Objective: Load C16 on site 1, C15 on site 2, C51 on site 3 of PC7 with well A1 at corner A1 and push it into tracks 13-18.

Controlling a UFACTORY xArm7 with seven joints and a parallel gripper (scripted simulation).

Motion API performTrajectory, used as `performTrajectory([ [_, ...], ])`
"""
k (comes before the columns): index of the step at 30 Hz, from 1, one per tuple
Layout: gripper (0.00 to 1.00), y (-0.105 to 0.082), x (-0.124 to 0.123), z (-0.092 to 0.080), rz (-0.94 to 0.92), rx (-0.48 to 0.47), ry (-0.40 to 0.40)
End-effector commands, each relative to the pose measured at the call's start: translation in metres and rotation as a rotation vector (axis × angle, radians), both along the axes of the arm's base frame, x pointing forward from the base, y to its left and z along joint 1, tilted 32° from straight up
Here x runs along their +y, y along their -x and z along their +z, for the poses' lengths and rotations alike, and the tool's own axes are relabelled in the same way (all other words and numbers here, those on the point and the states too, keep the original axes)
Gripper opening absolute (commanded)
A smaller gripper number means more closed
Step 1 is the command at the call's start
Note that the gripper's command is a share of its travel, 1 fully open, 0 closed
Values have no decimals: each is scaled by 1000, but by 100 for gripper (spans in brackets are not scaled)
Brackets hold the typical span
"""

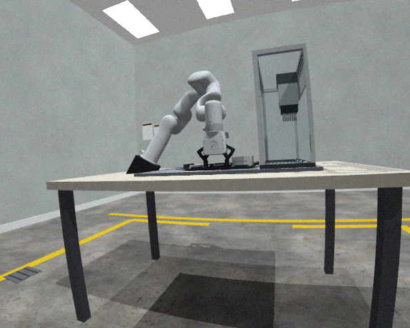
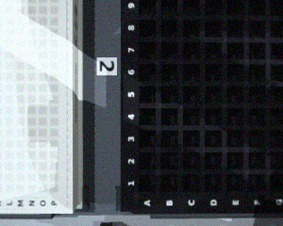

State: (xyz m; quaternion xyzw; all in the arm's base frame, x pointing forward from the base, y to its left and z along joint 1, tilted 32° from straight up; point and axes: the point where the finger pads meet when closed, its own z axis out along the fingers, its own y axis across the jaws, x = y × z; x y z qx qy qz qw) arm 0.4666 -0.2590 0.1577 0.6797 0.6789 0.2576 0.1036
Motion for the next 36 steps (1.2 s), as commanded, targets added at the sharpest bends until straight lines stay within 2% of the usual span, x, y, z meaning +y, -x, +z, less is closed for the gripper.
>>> performTrajectory([
  [1, 100, 0, 1, 2, -3, -3, 2],
  [36, 100, 1, 16, 5, -3, -3, 2],
])
